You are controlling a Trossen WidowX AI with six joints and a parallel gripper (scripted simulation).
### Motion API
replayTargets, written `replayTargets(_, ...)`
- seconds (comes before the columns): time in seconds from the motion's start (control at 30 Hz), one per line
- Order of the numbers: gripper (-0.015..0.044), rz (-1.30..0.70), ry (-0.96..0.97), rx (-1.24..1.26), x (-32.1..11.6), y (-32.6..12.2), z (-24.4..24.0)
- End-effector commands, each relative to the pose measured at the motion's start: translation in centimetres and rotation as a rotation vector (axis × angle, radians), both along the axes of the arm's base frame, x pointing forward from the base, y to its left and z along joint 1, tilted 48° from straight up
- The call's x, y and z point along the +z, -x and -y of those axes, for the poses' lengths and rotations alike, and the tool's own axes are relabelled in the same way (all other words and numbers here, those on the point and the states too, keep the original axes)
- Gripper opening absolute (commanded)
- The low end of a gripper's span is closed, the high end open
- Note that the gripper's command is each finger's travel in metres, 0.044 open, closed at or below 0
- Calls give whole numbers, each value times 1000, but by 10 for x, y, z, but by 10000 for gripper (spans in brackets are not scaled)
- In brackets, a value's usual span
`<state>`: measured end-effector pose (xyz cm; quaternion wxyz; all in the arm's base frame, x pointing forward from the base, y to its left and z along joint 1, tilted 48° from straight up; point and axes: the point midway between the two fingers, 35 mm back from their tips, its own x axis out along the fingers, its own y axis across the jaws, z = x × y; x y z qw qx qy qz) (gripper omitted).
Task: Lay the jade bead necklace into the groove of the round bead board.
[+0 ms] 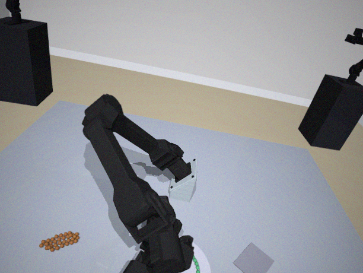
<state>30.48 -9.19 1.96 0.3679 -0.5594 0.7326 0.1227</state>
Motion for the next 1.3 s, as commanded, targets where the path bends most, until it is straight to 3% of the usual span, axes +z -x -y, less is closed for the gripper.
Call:
replayTargets(0.0, 0, 1, 0, 1, 0, 0, -1)
replayTargets(1.27, 0, -4, 3, 7, 11, -9, 3)
